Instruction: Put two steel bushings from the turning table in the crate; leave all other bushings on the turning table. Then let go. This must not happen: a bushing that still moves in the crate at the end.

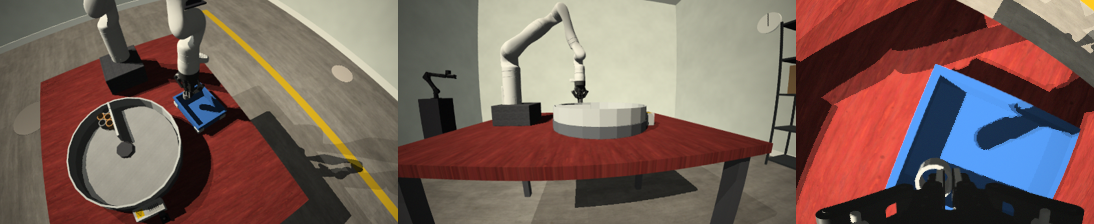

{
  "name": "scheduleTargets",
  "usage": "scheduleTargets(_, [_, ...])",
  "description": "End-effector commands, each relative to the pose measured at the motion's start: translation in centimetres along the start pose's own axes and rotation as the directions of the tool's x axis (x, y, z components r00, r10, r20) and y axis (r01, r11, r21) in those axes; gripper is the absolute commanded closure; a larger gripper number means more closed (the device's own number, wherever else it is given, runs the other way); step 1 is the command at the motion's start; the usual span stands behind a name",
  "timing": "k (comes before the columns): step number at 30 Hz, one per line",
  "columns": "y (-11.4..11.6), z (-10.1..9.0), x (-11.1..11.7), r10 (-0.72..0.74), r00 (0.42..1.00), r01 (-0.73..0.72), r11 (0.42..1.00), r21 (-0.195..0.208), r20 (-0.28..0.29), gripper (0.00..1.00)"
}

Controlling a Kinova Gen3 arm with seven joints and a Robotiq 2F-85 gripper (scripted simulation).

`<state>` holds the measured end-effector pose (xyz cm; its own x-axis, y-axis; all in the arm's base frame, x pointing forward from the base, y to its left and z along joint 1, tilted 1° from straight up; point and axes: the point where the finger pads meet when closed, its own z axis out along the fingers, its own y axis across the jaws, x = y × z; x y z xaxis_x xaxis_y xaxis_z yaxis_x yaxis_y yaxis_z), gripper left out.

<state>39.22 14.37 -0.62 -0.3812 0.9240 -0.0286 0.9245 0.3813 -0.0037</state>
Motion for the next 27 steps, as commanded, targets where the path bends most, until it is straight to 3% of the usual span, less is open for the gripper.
scheduleTargets(1, [-0.11, 0.27, 0.08, 0.003, 1.000, -0.003, 1.000, 0.001, -0.003, 1.00])
scheduleTargets(27, [-0.23, 0.49, 0.13, 0.005, 1.000, -0.005, 1.000, 0.002, -0.005, 1.00])
